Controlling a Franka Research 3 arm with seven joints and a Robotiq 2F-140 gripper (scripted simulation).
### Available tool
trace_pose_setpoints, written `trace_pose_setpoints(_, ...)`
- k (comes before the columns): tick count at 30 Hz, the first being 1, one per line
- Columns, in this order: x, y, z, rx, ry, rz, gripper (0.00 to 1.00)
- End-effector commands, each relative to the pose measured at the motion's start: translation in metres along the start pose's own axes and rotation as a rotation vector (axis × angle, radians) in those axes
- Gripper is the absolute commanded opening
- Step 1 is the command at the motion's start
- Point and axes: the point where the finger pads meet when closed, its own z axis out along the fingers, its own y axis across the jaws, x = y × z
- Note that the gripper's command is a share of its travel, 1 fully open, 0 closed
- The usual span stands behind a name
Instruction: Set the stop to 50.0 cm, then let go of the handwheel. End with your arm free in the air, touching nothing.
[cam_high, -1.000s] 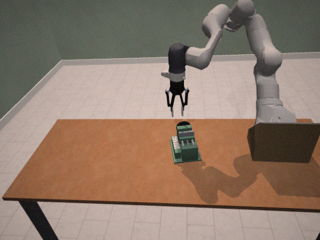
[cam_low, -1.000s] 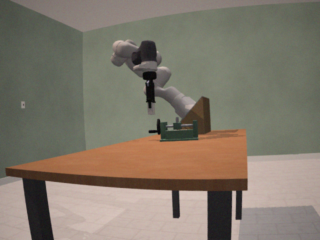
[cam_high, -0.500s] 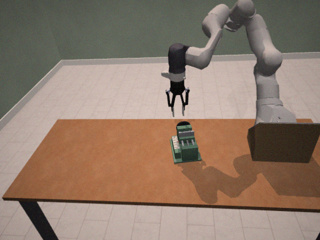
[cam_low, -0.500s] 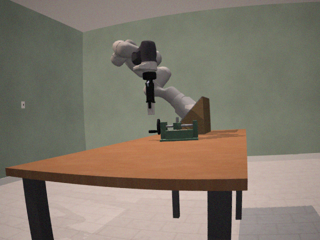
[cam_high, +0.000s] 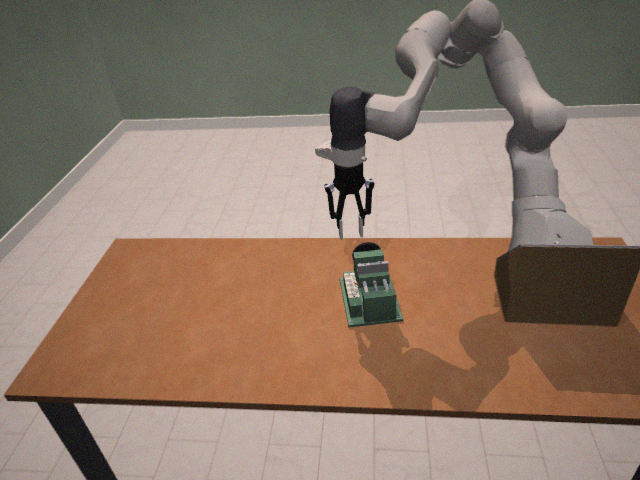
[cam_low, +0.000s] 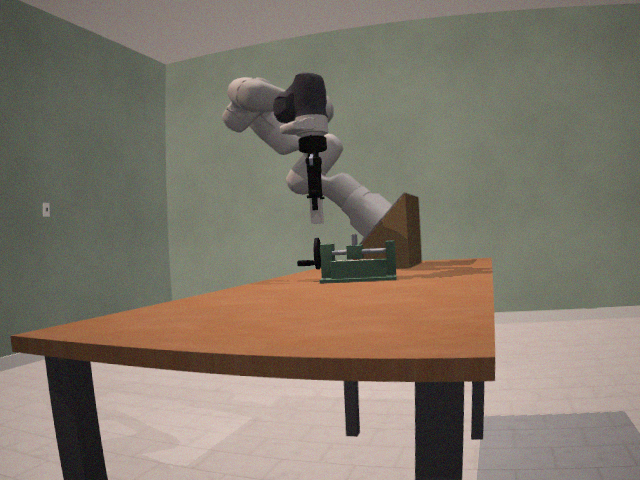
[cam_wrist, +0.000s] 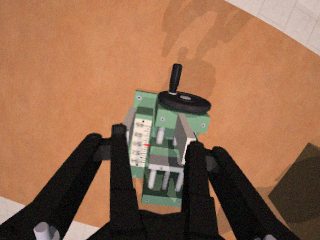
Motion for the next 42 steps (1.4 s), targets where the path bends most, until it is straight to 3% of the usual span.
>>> trace_pose_setpoints(1, -0.018, -0.007, 0.001, -0.007, 0.011, 0.030, 0.33)
trace_pose_setpoints(5, -0.057, -0.027, 0.001, -0.007, 0.011, 0.030, 0.33)
trace_pose_setpoints(8, -0.066, -0.032, 0.002, -0.007, 0.011, 0.030, 0.33)
trace_pose_setpoints(42, -0.066, -0.032, 0.002, -0.007, 0.011, 0.030, 0.33)
